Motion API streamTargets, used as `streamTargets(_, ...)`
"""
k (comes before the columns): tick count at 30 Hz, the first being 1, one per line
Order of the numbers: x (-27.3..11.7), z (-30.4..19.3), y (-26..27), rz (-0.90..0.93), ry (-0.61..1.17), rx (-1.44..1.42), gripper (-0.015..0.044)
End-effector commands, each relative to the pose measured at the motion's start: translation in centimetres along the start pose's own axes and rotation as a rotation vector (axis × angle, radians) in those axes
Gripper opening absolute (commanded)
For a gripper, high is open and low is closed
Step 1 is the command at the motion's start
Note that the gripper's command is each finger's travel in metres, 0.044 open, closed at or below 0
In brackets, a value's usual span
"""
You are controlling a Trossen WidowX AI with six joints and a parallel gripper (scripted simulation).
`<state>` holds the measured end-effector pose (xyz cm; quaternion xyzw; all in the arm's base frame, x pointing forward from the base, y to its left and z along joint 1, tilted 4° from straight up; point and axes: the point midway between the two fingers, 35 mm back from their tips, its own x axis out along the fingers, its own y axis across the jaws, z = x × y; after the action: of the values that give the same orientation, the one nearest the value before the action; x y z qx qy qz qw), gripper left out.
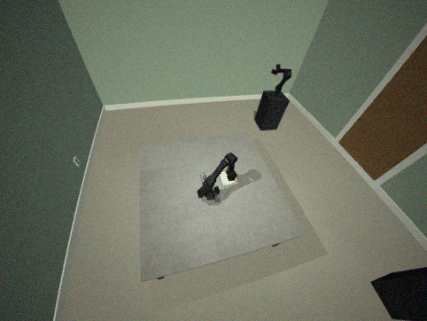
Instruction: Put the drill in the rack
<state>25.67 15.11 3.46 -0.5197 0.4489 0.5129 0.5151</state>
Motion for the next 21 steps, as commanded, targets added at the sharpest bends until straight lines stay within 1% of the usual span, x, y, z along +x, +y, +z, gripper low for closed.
streamTargets(1,-0.2,0.0,0.1,0.001,0.001,-0.005,0.0000)
streamTargets(21,-0.2,2.3,0.0,0.001,-0.002,-0.004,0.0000)
